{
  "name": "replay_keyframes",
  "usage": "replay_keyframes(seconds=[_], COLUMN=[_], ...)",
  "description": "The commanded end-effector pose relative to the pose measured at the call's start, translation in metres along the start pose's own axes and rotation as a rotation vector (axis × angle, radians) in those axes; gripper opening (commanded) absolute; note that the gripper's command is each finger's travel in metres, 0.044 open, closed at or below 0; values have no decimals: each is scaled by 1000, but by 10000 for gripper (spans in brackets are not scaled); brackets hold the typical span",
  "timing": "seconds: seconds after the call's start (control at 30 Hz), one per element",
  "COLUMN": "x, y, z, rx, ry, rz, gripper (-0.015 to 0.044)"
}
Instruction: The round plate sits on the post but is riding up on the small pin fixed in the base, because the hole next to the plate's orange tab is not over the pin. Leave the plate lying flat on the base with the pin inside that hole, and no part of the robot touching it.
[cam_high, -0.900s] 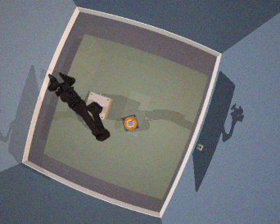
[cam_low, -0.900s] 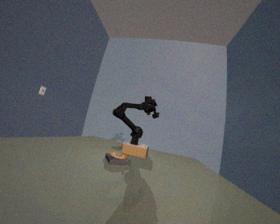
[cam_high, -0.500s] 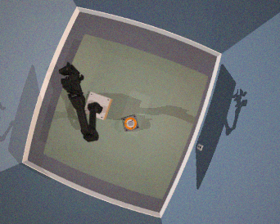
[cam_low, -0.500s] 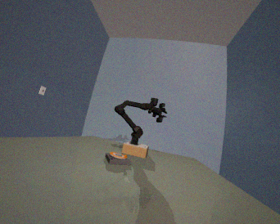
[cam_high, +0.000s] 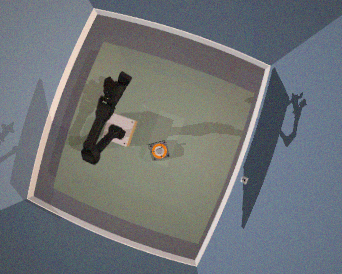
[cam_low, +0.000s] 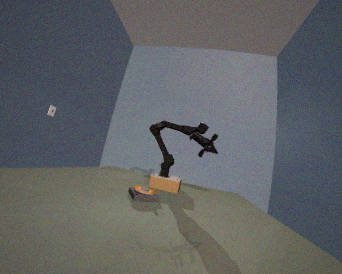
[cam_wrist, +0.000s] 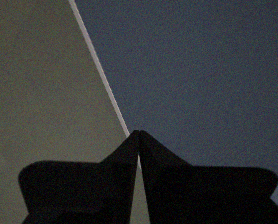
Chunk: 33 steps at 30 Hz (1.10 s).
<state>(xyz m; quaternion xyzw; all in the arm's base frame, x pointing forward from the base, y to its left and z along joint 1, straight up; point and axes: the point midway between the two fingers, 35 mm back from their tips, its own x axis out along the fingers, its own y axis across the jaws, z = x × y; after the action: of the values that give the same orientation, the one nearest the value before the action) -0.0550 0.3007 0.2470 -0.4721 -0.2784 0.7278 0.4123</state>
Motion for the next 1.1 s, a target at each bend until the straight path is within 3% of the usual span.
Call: replay_keyframes(seconds=[0.0, 0.27, 0.4, 0.5, 0.67, 1.07], x=[9, 0, -23, -33, -77, -167], y=[-6, 1, 16, 23, 54, 142], z=[-55, -167, -231, -253, -316, -380], rx=[230, 712, 1023, 1134, 1526, 2265], ry=[181, 526, 726, 793, 1012, 1365], rz=[21, 11, -34, -62, -171, -399], gripper=[0, 0, 0, 0, 0, 0])
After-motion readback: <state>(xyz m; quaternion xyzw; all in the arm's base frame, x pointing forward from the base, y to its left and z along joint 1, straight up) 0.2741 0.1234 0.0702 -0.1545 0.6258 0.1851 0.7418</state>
